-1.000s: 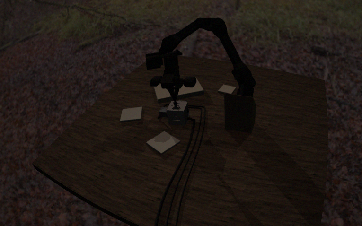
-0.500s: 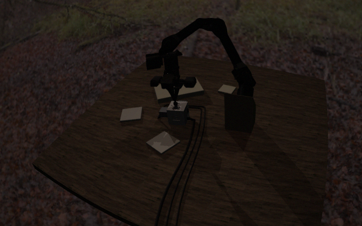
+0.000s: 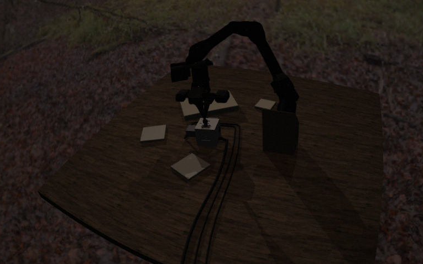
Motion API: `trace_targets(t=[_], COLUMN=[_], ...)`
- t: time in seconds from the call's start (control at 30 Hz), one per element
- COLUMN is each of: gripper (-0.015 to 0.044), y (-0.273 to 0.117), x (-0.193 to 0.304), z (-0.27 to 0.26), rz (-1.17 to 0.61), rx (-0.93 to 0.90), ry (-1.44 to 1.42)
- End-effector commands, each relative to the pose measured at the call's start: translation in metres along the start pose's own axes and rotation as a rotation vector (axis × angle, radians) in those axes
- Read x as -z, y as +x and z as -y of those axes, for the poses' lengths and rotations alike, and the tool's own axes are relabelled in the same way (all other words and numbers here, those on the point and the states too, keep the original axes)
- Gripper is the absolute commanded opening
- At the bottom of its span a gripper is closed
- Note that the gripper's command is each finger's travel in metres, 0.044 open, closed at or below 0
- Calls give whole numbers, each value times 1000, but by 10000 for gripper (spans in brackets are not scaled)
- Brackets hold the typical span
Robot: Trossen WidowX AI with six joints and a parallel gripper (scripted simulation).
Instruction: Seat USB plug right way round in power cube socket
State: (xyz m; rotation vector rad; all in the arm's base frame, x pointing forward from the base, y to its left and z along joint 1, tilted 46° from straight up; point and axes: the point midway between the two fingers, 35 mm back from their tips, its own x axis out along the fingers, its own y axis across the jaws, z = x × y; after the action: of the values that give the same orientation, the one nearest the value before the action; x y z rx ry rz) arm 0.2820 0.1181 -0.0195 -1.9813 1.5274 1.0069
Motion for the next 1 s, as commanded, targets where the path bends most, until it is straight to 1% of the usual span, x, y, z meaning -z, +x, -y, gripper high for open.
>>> trace_targets(t=[0.0, 0.97], gripper=[0, 0], y=[1, 4], x=[-1, -1], z=[0, 0], rz=[5, 5], rx=[0, 0], ry=[-5, -5])
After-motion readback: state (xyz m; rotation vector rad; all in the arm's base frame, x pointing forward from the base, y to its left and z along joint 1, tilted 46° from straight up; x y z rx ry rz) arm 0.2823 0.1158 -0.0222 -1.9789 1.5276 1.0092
